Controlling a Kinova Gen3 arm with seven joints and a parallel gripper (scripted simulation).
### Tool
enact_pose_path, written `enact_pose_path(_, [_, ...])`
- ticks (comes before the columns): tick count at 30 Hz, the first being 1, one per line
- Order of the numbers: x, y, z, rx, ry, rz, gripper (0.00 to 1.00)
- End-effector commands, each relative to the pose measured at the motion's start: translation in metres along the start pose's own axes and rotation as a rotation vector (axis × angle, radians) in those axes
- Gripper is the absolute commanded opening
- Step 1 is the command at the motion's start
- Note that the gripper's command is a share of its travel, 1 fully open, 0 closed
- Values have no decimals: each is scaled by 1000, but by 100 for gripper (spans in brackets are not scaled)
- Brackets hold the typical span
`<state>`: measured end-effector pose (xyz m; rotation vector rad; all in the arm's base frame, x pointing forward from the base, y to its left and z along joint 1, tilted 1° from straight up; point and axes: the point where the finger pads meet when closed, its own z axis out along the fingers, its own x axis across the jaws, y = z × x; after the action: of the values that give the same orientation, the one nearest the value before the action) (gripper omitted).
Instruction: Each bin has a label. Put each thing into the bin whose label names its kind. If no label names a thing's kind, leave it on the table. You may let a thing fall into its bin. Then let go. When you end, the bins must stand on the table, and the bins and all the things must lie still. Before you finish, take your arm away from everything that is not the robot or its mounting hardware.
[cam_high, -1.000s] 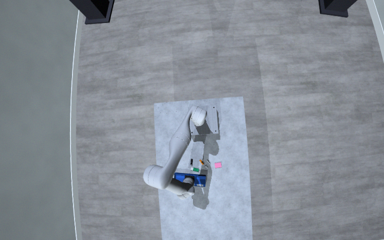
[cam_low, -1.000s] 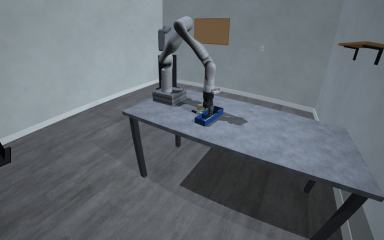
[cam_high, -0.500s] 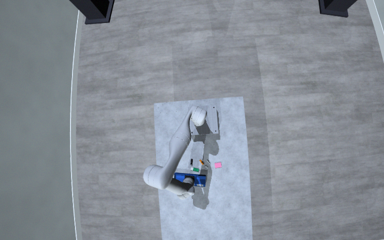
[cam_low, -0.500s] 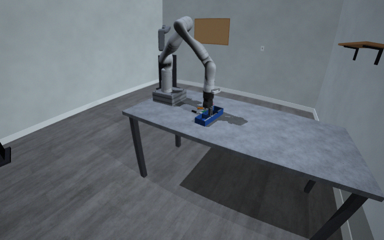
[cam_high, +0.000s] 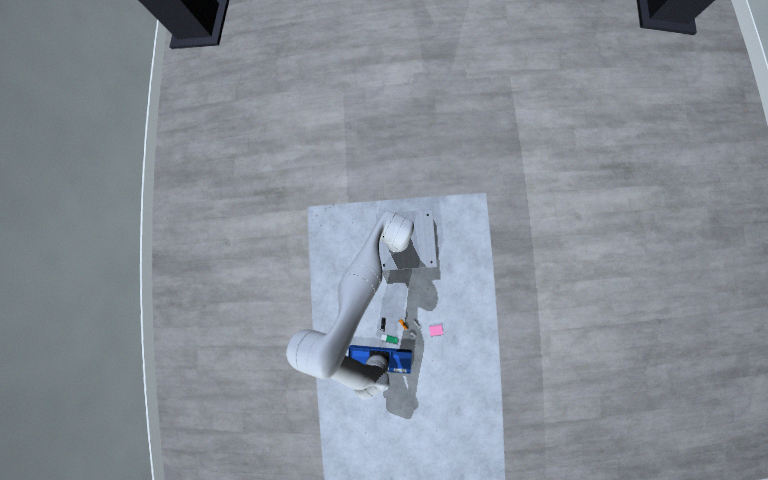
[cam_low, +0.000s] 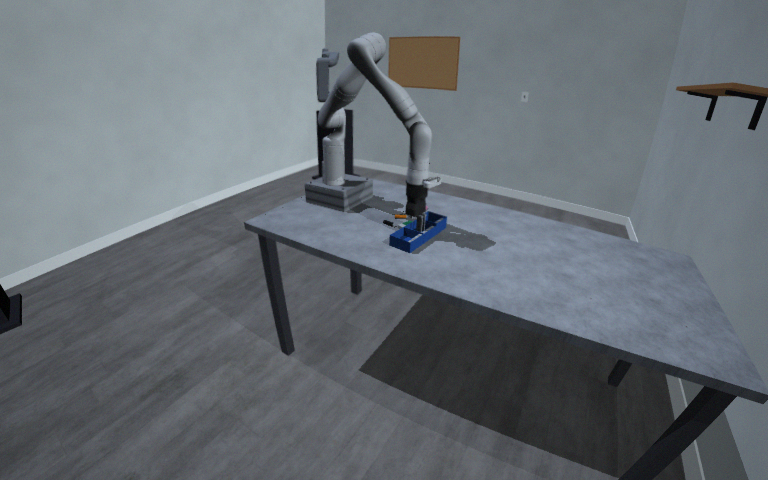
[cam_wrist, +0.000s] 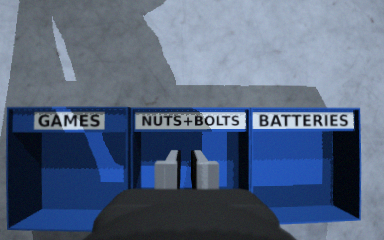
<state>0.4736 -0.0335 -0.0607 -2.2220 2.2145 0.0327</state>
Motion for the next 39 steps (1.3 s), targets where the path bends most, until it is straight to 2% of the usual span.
enact_pose_path(1, [-1, 0, 0, 1, 0, -2, 31])
enact_pose_path(29, [0, 0, -29, -1, -1, -4, 31])
enact_pose_path(37, [-1, 0, -61, 0, -1, -3, 31])
enact_pose_path(39, [-1, 0, -61, -1, -1, -3, 31])
